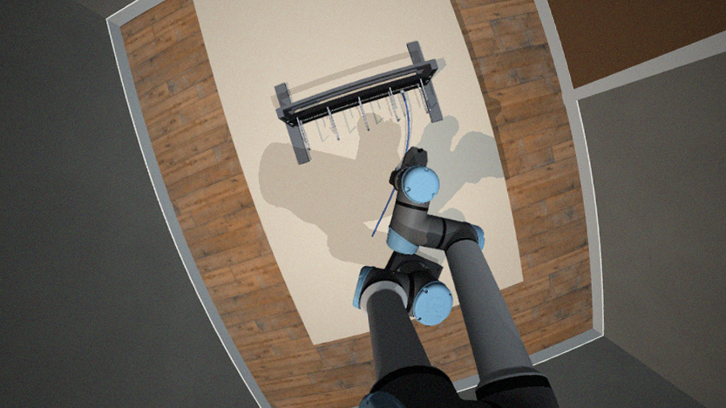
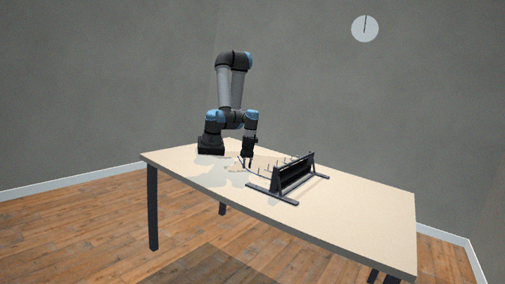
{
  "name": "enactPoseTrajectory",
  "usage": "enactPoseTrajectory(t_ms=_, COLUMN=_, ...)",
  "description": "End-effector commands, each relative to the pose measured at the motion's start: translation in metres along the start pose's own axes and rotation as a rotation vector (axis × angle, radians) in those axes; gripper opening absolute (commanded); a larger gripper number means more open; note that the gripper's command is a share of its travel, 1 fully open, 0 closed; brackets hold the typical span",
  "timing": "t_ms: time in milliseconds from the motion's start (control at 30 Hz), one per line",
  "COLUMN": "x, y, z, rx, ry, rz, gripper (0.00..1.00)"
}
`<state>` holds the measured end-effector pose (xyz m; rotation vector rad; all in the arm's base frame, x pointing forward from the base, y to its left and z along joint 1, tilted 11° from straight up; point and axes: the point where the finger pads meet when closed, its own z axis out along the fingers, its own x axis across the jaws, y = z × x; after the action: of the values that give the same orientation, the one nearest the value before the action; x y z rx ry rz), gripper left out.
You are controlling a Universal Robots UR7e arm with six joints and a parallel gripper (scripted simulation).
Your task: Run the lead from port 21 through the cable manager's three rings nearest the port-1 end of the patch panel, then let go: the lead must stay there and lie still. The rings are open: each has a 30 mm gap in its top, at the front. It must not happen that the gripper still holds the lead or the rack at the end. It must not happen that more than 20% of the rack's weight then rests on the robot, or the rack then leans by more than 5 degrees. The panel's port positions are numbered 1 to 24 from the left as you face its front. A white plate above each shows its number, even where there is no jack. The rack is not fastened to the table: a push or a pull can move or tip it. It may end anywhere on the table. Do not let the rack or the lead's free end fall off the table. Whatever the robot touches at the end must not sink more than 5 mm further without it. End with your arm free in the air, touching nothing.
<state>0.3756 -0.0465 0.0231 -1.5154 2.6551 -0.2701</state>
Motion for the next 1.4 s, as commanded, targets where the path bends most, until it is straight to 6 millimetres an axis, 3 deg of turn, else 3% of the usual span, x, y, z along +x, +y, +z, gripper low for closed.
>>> enactPoseTrajectory(t_ms=0, x=-0.0001, y=-0.0004, z=0.0014, rx=0.001, ry=0.0, rz=0.0, gripper=0.67)
enactPoseTrajectory(t_ms=1367, x=-0.0001, y=-0.0004, z=0.0108, rx=0.001, ry=0.0, rz=0.0, gripper=0.67)
